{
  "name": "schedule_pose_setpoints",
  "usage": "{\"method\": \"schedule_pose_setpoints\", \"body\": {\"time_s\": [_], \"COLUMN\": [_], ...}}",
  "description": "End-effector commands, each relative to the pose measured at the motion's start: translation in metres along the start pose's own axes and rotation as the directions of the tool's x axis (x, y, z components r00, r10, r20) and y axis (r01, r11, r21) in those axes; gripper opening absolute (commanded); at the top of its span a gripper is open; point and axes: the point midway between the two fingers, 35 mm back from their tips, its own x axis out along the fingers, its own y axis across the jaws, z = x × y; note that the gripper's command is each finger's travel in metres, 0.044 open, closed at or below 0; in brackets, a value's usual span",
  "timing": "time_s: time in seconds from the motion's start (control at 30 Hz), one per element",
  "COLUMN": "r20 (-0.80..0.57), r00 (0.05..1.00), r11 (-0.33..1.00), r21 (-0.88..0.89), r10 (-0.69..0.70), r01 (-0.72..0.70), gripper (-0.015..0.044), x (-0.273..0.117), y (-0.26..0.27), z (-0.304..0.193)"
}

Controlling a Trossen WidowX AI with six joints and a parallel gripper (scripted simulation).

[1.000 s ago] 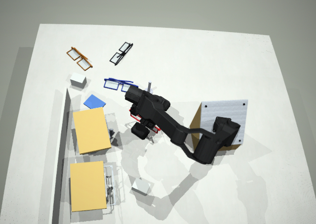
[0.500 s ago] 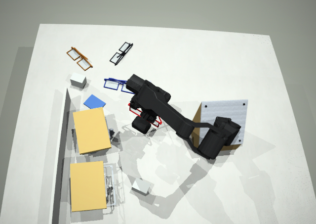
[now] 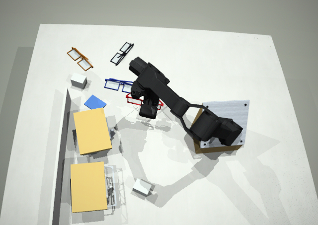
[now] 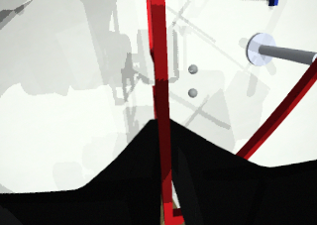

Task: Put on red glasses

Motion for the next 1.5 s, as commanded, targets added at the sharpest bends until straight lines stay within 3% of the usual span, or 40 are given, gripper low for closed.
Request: {"method": "schedule_pose_setpoints", "body": {"time_s": [0.0,0.7,0.97,1.27,1.47], "r20": [-0.001,-0.006,-0.006,-0.006,-0.006], "r00": [1.0,1.0,1.0,1.0,1.0], "r11": [0.994,0.798,0.787,0.787,0.787], "r21": [-0.111,-0.603,-0.617,-0.617,-0.617], "r10": [-0.008,-0.001,0.0,0.002,0.003], "r01": [0.007,-0.003,-0.004,-0.005,-0.006], "gripper": [0.0,0.0,0.0,0.0,0.0], "x": [-0.002,0.005,0.009,0.064,0.066], "y": [-0.022,-0.12,-0.123,-0.122,-0.121], "z": [0.002,-0.006,-0.006,-0.007,-0.007]}}
